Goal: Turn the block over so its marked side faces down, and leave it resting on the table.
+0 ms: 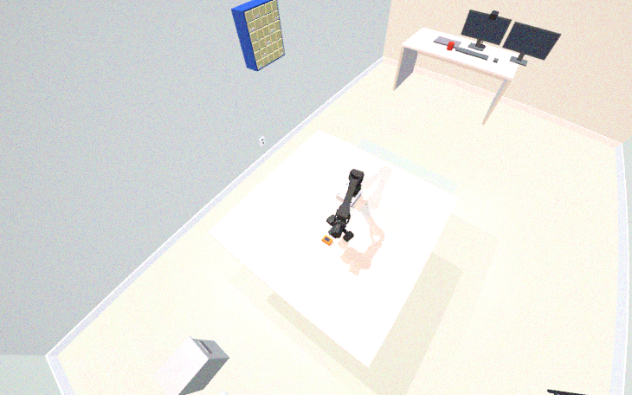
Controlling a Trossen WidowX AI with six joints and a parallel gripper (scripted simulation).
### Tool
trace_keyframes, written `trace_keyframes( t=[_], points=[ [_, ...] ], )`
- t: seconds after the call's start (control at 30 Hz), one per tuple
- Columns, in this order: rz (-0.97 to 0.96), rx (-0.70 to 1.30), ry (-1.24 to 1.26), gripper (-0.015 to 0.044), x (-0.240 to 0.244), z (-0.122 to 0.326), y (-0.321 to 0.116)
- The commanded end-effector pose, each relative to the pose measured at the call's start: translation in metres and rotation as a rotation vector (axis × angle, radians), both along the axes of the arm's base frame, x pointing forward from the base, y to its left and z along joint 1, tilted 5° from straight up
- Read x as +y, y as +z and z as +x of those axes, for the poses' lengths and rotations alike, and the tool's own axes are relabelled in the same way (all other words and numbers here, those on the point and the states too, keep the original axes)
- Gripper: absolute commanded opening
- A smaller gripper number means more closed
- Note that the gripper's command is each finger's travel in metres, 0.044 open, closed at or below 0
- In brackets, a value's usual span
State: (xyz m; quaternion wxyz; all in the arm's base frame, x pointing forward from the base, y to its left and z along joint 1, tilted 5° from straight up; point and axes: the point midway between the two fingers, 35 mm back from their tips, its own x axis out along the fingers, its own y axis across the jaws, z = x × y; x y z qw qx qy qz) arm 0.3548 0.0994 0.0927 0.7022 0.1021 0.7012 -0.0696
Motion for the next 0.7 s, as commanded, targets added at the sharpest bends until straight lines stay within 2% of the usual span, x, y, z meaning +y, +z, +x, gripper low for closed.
trace_keyframes(
  t=[0.0,0.33,0.47,0.67],
  points=[
    [0.028,-0.007,0.187,0.044,-0.05,0.04,-0.008],
    [0.031,-0.01,0.216,0.044,-0.058,0.047,-0.009],
    [0.031,-0.01,0.216,0.044,-0.055,0.048,-0.041],
    [0.031,-0.01,0.216,0.044,-0.055,0.048,-0.051]
  ],
)
